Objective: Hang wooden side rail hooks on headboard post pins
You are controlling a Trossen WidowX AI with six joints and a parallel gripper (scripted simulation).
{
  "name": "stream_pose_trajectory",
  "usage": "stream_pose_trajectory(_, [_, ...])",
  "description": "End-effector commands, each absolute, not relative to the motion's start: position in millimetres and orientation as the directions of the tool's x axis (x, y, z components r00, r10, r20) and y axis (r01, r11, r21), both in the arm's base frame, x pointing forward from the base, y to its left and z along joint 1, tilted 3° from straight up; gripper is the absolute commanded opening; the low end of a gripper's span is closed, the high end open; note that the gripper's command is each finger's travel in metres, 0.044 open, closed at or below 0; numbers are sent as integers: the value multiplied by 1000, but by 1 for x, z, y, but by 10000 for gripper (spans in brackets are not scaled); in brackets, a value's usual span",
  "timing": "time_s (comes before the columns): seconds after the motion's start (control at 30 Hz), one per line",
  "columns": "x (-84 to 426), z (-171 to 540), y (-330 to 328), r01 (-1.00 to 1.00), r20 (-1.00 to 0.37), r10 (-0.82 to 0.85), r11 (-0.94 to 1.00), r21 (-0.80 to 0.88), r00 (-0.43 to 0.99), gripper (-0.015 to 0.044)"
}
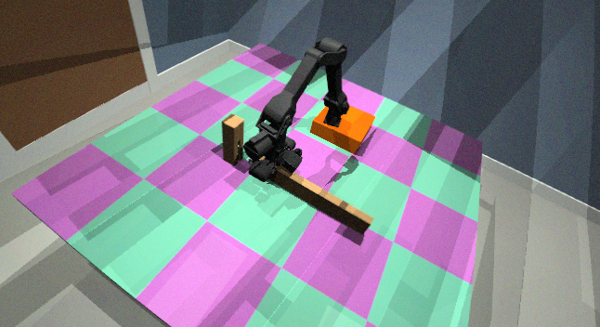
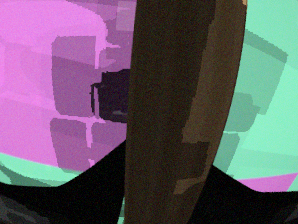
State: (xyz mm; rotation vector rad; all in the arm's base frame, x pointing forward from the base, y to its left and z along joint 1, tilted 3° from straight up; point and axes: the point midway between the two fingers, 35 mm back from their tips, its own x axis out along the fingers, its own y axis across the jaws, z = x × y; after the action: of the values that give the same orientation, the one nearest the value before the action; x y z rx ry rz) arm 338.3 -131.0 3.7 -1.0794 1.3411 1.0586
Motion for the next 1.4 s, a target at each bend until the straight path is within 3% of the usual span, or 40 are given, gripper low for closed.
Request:
stream_pose_trajectory(0.0, [341,12,-132,-982,-999,-42,188,-1,-7,0])
stream_pose_trajectory(1.37, [341,18,-131,-982,-999,-42,188,-1,-7,0])
